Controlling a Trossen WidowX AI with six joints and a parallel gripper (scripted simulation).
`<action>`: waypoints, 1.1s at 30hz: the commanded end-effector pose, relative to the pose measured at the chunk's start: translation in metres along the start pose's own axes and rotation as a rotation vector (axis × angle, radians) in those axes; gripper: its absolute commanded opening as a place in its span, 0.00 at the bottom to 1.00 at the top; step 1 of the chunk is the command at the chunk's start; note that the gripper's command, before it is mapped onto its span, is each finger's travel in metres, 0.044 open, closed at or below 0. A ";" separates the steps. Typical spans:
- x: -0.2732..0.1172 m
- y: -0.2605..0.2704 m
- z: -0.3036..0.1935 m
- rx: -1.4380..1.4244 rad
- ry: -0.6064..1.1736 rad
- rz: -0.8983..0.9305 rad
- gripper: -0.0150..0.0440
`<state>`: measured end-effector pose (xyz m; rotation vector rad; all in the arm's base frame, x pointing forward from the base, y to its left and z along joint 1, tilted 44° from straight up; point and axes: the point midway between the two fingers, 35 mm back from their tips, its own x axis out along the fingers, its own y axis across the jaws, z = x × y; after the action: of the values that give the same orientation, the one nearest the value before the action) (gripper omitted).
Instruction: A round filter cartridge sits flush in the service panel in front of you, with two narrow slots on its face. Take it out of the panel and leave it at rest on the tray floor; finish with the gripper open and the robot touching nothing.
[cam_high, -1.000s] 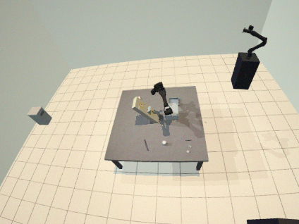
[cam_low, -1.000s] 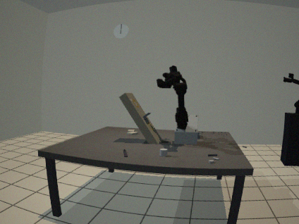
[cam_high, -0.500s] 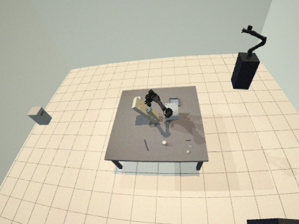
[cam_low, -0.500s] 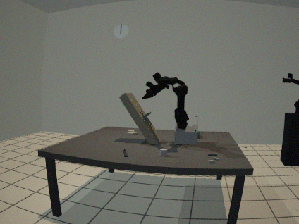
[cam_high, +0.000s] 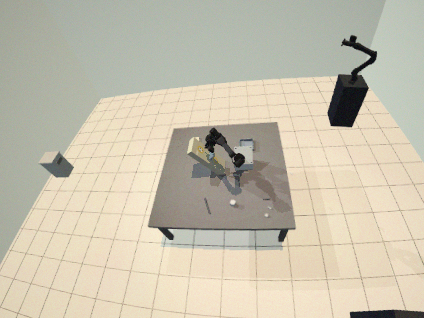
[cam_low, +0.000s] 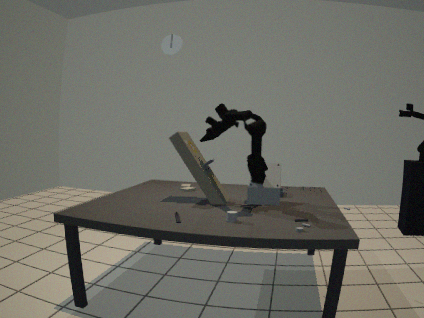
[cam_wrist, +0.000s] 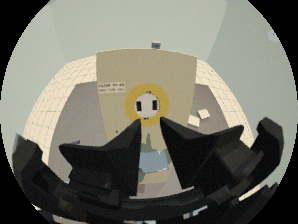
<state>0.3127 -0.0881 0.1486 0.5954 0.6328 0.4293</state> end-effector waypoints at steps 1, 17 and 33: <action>0.007 -0.001 -0.001 0.005 0.003 -0.002 0.44; 0.033 -0.001 0.000 0.004 0.003 -0.002 0.44; 0.051 0.001 0.000 0.005 -0.004 0.002 0.44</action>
<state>0.3484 -0.0597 0.1294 0.5975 0.6280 0.4373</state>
